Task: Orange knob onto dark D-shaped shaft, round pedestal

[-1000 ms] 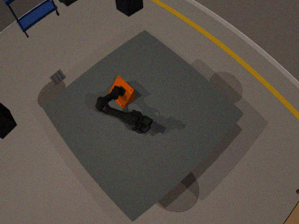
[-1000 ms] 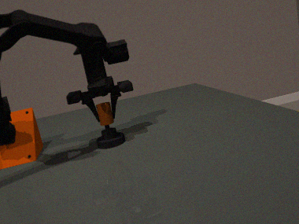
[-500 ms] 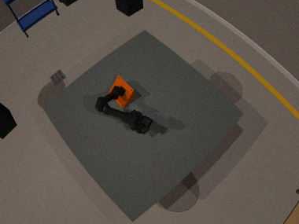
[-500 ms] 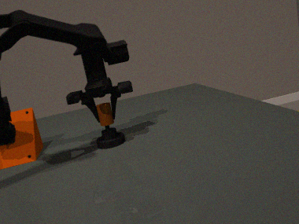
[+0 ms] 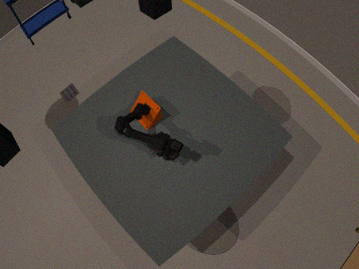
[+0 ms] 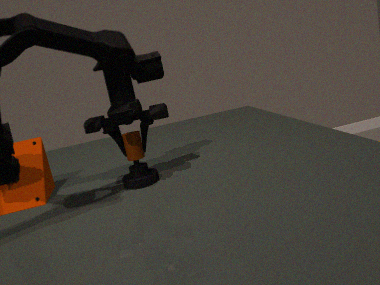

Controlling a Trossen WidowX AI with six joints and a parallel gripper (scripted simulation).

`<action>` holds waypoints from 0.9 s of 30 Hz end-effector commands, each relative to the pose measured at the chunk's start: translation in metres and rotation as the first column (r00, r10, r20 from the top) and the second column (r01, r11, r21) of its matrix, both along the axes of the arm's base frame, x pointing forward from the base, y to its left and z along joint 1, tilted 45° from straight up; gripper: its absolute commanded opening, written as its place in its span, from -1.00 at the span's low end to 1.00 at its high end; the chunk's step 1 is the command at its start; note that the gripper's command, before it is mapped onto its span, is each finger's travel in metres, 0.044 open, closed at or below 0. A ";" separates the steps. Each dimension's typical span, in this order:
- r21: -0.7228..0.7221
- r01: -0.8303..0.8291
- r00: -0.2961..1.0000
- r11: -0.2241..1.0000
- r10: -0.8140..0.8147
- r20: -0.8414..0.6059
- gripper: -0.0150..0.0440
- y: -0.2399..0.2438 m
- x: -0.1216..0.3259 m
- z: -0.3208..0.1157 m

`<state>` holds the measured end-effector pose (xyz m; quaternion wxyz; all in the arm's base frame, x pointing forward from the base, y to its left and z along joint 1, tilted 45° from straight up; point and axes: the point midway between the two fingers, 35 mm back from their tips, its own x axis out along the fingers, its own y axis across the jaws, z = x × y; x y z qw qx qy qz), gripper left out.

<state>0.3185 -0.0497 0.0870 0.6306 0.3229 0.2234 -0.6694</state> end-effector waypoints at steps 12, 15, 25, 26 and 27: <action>0.004 0.091 0.992 0.996 -0.091 0.091 -0.49 0.002 0.002 0.003; 0.011 0.150 0.977 0.989 -0.150 0.149 -0.49 0.001 0.003 0.003; 0.011 0.150 0.977 0.989 -0.150 0.149 -0.49 0.001 0.001 0.001; 0.011 0.150 0.977 0.989 -0.150 0.149 -0.49 0.001 0.000 0.001; 0.011 0.150 0.977 0.989 -0.150 0.149 -0.49 0.001 0.000 0.001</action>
